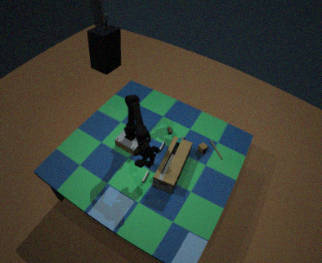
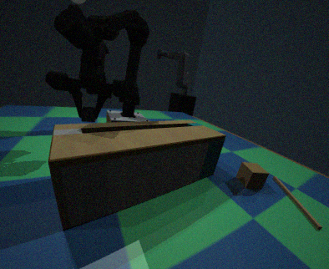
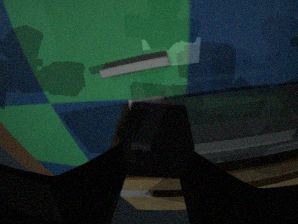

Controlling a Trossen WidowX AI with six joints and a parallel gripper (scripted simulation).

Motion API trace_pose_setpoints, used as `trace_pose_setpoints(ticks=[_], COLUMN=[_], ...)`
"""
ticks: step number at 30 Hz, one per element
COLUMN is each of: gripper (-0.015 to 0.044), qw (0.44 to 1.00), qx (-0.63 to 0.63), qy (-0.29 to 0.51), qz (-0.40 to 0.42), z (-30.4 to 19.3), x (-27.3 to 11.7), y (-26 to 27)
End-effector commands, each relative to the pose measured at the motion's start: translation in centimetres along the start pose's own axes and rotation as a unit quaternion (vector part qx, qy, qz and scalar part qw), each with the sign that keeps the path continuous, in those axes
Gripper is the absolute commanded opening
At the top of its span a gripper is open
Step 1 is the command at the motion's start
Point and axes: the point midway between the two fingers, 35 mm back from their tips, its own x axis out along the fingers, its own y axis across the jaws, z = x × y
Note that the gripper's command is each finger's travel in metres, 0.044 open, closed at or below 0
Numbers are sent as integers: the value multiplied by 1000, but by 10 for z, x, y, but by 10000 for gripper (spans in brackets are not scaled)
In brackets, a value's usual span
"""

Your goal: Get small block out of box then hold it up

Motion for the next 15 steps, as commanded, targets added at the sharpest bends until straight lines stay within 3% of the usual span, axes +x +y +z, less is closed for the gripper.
trace_pose_setpoints(ticks=[1,15], gripper=[0,0], qw=[999,987], qx=[37,147], qy=[2,25], qz=[18,64], z=[7,26], x=[-15,-54], y=[-8,-27])
